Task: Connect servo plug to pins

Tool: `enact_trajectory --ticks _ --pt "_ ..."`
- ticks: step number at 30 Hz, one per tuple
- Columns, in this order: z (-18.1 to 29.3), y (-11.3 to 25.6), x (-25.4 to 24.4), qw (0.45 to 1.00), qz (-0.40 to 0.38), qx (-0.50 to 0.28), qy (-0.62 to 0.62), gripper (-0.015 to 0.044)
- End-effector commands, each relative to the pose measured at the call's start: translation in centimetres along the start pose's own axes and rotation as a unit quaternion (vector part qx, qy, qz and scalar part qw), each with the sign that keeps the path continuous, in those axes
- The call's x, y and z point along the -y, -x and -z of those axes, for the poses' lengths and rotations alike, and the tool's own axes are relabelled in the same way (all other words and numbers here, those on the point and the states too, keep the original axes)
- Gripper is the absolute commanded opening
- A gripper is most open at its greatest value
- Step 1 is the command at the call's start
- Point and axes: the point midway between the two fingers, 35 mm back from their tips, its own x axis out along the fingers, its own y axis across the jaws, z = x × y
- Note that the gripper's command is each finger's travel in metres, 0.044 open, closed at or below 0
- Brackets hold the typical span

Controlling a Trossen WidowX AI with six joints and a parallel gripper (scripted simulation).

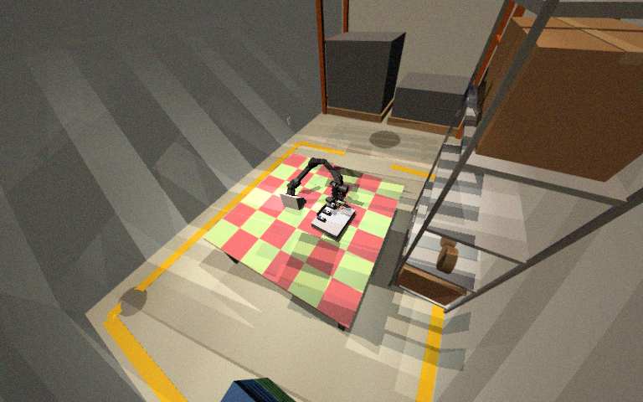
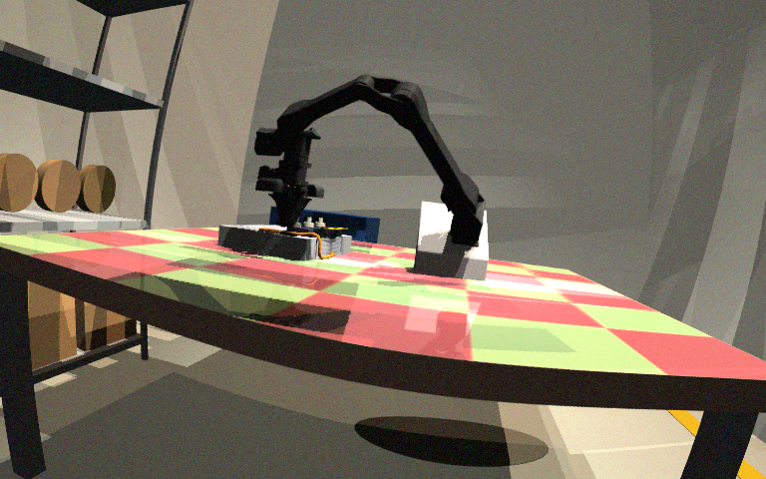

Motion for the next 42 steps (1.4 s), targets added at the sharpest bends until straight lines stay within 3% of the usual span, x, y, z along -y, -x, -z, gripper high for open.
enact_trajectory --ticks 1,8,11,17,29,34,42 --pt "0.0 -0.6 0.1 1.0 -0.002 -0.002 -0.003 0.0115" --pt "0.1 -1.4 0.0 1.0 -0.002 -0.002 -0.003 0.0115" --pt "0.1 -1.4 0.0 1.0 -0.002 -0.002 -0.003 0.0036" --pt "0.0 -1.4 0.0 1.0 -0.002 -0.002 -0.003 0.0" --pt "0.0 4.3 0.1 1.0 -0.001 -0.001 -0.004 0.0" --pt "0.1 4.4 0.2 1.0 -0.001 -0.001 -0.021 0.0" --pt "1.0 4.7 1.3 0.989 0.001 -0.001 -0.149 0.0"
